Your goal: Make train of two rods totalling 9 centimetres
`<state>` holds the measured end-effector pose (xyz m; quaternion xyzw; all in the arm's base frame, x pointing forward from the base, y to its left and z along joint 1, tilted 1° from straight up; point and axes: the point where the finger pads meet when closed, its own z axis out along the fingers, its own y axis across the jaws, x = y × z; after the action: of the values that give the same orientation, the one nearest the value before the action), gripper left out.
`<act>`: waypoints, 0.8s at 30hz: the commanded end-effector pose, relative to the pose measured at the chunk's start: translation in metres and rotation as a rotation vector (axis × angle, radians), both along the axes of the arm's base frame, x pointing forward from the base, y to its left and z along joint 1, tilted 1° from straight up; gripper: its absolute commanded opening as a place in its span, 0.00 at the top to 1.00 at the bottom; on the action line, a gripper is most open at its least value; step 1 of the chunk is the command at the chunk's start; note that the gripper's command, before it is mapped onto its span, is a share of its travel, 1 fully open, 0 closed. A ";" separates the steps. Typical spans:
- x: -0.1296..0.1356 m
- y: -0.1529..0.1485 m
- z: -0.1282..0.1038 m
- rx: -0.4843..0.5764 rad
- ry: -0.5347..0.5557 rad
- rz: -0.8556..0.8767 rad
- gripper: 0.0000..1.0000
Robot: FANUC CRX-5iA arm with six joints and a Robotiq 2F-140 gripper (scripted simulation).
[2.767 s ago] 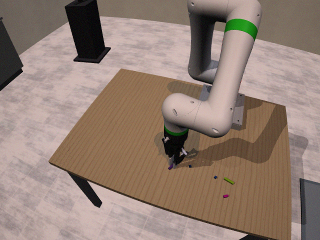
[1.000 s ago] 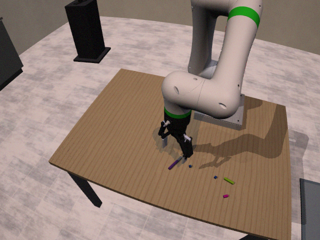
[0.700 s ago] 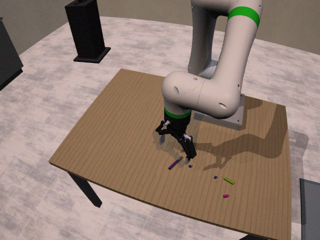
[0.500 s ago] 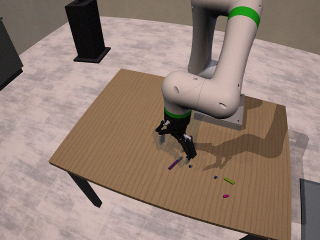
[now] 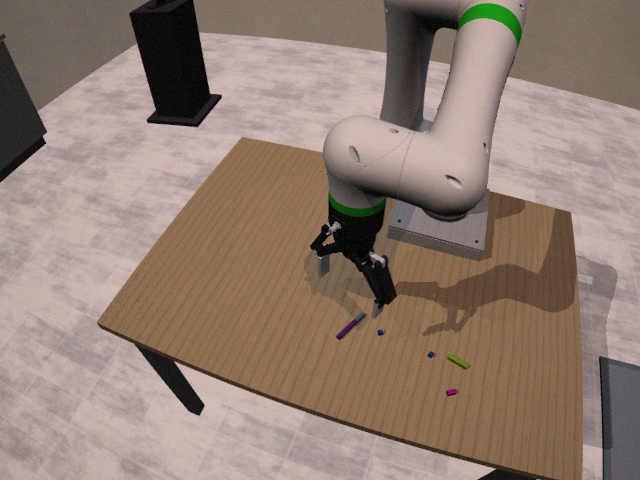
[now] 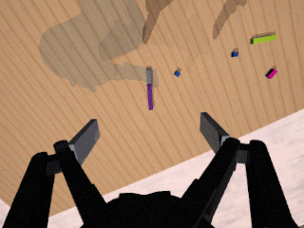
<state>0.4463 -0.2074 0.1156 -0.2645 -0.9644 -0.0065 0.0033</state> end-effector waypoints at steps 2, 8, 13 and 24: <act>0.000 0.000 0.010 0.000 0.000 0.000 0.00; 0.000 0.000 0.027 0.000 0.000 0.000 0.00; 0.000 0.000 0.030 0.000 0.000 0.000 0.00; 0.000 0.000 0.030 0.000 0.000 0.000 0.00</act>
<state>0.4464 -0.2077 0.1454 -0.2645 -0.9644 -0.0067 0.0036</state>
